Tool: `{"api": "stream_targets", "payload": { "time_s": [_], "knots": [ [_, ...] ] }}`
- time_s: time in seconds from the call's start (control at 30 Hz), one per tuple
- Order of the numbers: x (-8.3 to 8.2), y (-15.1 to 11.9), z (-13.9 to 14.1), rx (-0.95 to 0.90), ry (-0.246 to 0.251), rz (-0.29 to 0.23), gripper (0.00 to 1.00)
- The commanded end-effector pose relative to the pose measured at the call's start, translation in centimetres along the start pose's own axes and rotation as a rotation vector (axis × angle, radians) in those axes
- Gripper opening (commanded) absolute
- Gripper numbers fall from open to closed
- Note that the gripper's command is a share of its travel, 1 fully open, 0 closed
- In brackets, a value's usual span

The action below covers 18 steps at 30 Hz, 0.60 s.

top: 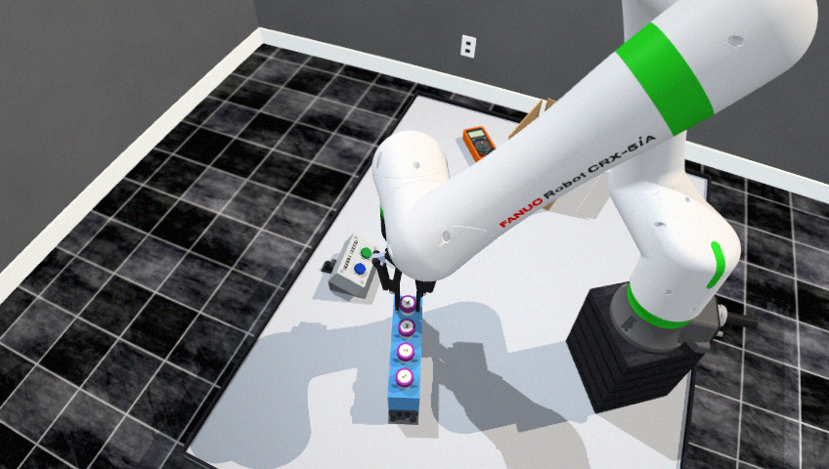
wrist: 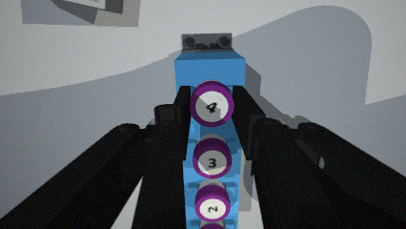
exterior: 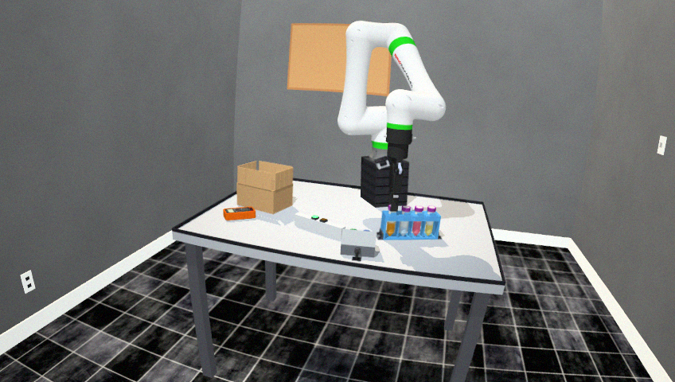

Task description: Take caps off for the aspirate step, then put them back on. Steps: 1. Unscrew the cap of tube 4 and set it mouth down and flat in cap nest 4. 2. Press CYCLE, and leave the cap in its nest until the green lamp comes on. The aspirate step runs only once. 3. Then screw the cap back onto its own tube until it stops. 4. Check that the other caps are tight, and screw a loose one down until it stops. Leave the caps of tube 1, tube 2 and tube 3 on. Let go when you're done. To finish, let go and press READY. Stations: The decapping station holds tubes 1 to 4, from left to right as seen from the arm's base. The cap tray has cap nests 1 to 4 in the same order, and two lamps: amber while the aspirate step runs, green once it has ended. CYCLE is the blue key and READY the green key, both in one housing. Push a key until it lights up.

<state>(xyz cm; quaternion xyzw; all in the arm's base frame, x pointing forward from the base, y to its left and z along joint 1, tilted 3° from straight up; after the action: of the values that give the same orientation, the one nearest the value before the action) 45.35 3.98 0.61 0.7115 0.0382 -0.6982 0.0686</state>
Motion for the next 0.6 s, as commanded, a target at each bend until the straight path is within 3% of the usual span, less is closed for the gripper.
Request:
{"api": "stream_targets", "payload": {
  "time_s": [0.0,0.17,0.4,0.43,0.57],
  "knots": [
    [-0.05,-0.07,-0.04,0.148,0.004,0.009,0.30],
    [-0.05,-0.07,-0.04,0.315,0.005,0.009,0.30],
    [-0.05,-0.07,-0.04,0.367,0.005,0.009,0.30],
    [0.05,-0.07,-0.04,0.367,0.005,0.009,0.41],
    [0.05,-0.07,-0.04,0.367,0.005,0.009,0.41]
  ]
}}
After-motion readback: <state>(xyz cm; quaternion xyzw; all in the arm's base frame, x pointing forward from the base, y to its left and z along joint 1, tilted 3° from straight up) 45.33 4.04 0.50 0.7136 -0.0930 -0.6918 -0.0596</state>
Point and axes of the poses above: the point where the finger pads meet when closed, its own x axis out along the fingers, its own z axis across the jaws, y = z × x, the point moved 6 cm from there along -x, back along the fingers, and after that the axes turned 3 degrees about x, right-handed, at the moved point
